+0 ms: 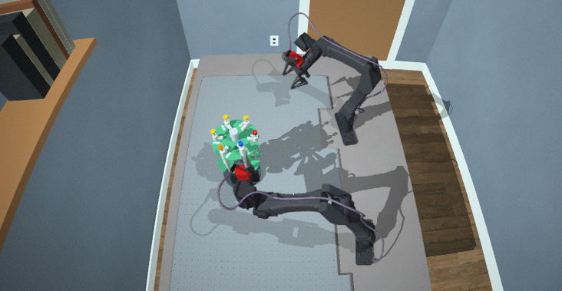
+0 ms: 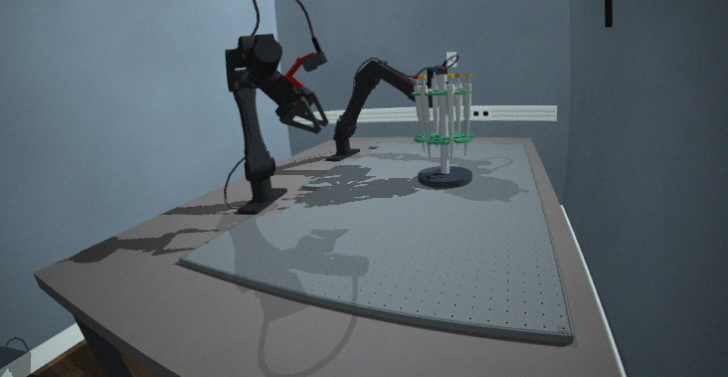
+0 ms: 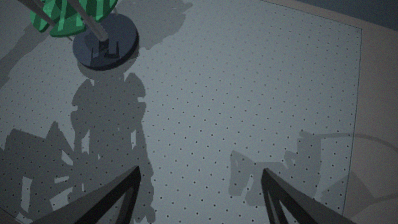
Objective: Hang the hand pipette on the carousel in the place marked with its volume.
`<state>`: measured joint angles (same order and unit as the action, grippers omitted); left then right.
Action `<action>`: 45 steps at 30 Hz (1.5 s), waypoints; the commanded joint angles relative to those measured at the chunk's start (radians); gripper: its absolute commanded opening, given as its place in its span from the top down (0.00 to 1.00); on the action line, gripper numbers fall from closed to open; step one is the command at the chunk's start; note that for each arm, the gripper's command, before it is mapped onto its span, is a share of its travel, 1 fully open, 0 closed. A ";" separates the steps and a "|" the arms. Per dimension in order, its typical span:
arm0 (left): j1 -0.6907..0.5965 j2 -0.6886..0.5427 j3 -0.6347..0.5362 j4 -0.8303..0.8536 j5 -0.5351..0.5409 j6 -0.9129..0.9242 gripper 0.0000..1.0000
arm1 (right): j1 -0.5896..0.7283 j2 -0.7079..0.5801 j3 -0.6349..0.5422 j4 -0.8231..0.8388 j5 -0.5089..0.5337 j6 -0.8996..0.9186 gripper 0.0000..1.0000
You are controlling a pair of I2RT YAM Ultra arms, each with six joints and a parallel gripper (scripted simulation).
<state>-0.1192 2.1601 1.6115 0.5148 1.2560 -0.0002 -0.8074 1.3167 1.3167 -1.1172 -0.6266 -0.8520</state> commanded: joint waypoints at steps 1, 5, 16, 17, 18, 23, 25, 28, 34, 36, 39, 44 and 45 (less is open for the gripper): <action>-0.015 0.009 0.030 0.039 0.015 0.008 0.88 | -0.008 0.000 0.024 0.014 -0.021 -0.005 0.00; -0.015 -0.014 0.015 0.048 0.016 0.006 0.88 | -0.008 0.000 0.024 0.014 -0.021 -0.005 0.00; -0.015 -0.015 0.014 0.051 0.011 0.004 0.88 | -0.008 0.000 0.024 0.014 -0.021 -0.005 0.00; -0.015 -0.015 0.014 0.051 0.011 0.004 0.88 | -0.008 0.000 0.024 0.014 -0.021 -0.005 0.00; -0.015 -0.015 0.014 0.051 0.011 0.004 0.88 | -0.008 0.000 0.024 0.014 -0.021 -0.005 0.00; -0.015 -0.015 0.014 0.051 0.011 0.004 0.88 | -0.008 0.000 0.024 0.014 -0.021 -0.005 0.00; -0.015 -0.015 0.014 0.051 0.011 0.004 0.88 | -0.008 0.000 0.024 0.014 -0.021 -0.005 0.00; -0.015 -0.015 0.014 0.051 0.011 0.004 0.88 | -0.008 0.000 0.024 0.014 -0.021 -0.005 0.00; -0.015 -0.015 0.014 0.051 0.011 0.004 0.88 | -0.008 0.000 0.024 0.014 -0.021 -0.005 0.00; -0.015 -0.015 0.014 0.051 0.011 0.004 0.88 | -0.008 0.000 0.024 0.014 -0.021 -0.005 0.00; -0.015 -0.015 0.014 0.051 0.011 0.004 0.88 | -0.008 0.000 0.024 0.014 -0.021 -0.005 0.00; -0.015 -0.015 0.014 0.051 0.011 0.004 0.88 | -0.008 0.000 0.024 0.014 -0.021 -0.005 0.00; -0.015 -0.015 0.014 0.051 0.011 0.004 0.88 | -0.008 0.000 0.024 0.014 -0.021 -0.005 0.00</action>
<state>-0.1192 2.1689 1.6112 0.5278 1.2613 0.0002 -0.8074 1.3167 1.3167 -1.1172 -0.6266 -0.8520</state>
